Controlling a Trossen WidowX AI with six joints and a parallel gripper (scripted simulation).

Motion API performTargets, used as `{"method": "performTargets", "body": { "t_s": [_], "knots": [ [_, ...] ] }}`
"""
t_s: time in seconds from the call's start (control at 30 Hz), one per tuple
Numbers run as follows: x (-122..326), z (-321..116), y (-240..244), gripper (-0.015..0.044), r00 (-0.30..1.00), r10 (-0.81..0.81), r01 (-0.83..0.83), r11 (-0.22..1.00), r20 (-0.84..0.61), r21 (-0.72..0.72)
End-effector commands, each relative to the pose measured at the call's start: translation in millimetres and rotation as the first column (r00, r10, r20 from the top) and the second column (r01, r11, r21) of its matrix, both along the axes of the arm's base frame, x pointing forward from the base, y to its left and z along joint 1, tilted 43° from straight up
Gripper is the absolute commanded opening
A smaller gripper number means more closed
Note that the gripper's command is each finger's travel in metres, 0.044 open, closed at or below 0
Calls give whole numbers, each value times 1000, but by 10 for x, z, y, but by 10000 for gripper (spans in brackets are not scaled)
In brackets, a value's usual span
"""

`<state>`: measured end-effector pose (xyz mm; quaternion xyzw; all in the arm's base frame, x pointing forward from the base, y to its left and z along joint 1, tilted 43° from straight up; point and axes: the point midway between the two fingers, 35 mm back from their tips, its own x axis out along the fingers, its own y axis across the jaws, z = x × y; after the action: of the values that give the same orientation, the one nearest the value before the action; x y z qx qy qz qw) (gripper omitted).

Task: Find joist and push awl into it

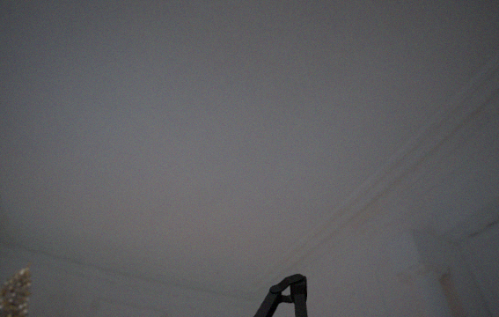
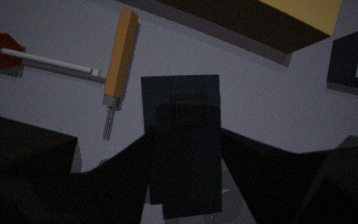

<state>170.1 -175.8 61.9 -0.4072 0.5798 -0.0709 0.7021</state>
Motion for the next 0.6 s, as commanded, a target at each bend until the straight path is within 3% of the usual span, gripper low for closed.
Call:
{"method": "performTargets", "body": {
  "t_s": [0.0,0.37,0.57],
  "knots": [
    [2,-5,2,228,1000,5,-5,1000,-2,1],
    [2,-5,2,155,1000,5,-5,1000,-2,1],
    [34,79,89,0,1000,3,-3,1000,-3,8]
  ]
}}
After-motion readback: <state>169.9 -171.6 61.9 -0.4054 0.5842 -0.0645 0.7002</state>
